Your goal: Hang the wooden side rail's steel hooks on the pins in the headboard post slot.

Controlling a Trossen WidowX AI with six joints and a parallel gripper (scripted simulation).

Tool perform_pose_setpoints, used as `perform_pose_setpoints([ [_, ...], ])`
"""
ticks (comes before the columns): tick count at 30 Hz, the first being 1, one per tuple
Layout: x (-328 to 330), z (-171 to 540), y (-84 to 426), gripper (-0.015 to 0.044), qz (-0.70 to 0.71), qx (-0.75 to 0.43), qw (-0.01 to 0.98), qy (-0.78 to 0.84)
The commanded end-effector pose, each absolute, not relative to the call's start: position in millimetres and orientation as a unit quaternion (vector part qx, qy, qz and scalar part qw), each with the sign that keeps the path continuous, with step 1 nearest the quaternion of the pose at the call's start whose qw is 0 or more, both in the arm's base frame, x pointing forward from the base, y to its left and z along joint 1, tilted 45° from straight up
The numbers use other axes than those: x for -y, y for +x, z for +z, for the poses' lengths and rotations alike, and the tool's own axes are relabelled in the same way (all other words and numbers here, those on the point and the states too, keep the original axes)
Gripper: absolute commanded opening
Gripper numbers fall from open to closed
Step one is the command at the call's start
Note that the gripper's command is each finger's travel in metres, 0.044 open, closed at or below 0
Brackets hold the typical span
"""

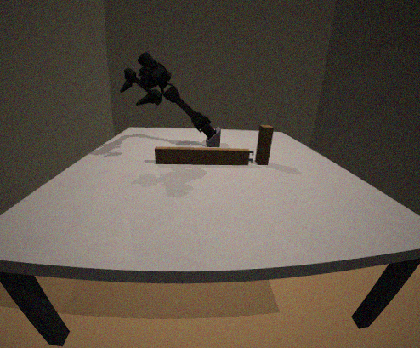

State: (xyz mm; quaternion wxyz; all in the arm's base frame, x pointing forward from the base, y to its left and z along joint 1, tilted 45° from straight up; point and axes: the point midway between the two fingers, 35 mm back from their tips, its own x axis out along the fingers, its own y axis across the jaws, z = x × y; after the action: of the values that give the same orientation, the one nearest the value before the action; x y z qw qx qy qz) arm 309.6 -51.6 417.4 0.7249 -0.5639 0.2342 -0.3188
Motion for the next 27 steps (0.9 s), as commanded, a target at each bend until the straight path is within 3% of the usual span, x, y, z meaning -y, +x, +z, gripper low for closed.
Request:
perform_pose_setpoints([
  [1,51.1,416.7,310.2,0.0426,-0.318,-0.234,0.725,-0.564],
  [15,-29.3,305.2,369.3,0.044,-0.223,-0.195,0.796,-0.527],
  [27,-93.2,202.9,374.5,0.044,-0.137,-0.18,0.844,-0.486],
])
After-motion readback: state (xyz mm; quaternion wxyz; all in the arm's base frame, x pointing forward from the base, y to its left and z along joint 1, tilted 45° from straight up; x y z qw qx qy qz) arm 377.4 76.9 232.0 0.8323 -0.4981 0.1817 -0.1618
